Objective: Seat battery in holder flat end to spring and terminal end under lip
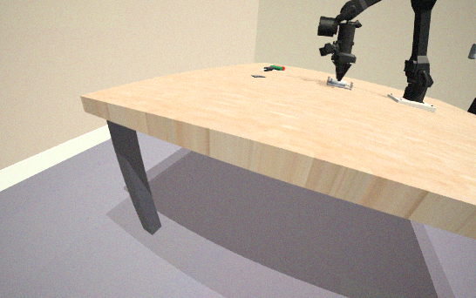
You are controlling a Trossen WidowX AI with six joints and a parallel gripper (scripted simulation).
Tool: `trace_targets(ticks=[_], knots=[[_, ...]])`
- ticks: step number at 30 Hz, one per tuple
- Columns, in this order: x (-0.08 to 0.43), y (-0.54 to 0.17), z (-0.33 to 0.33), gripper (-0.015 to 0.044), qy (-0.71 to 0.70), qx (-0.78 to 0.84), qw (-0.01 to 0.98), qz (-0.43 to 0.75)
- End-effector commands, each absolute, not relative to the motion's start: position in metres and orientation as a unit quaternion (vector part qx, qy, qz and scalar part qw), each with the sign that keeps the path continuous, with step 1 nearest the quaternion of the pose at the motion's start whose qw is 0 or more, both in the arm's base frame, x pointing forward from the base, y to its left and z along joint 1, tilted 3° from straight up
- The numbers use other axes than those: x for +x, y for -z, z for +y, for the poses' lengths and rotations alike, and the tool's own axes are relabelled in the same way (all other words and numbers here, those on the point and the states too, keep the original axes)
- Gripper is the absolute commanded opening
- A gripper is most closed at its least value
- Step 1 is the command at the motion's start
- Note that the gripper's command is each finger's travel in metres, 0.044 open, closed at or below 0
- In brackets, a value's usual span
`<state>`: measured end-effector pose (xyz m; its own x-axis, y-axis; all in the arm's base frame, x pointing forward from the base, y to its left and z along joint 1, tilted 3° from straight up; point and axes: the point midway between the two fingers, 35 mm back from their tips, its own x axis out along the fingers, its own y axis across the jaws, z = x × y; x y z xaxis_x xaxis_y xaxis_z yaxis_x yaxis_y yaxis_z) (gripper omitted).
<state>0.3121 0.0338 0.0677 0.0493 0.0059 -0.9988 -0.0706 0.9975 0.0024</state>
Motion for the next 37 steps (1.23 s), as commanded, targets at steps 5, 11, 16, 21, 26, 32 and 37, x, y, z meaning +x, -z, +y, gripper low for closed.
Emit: trace_targets(ticks=[5, 11, 16, 21, 26, 32, 37], knots=[[0.313, -0.071, 0.034, 0.0198, -0.027, -0.023, 0.725, 0.687], [0.311, -0.113, 0.034, 0.0356, -0.027, -0.023, 0.727, 0.686], [0.305, -0.141, 0.034, 0.044, -0.027, -0.023, 0.728, 0.685], [0.305, -0.141, 0.034, 0.044, -0.027, -0.023, 0.728, 0.685], [0.305, -0.141, 0.034, 0.044, -0.027, -0.023, 0.728, 0.685], [0.305, -0.141, 0.034, 0.044, -0.027, -0.023, 0.728, 0.685], [0.305, -0.141, 0.034, 0.044, -0.027, -0.023, 0.728, 0.685]])
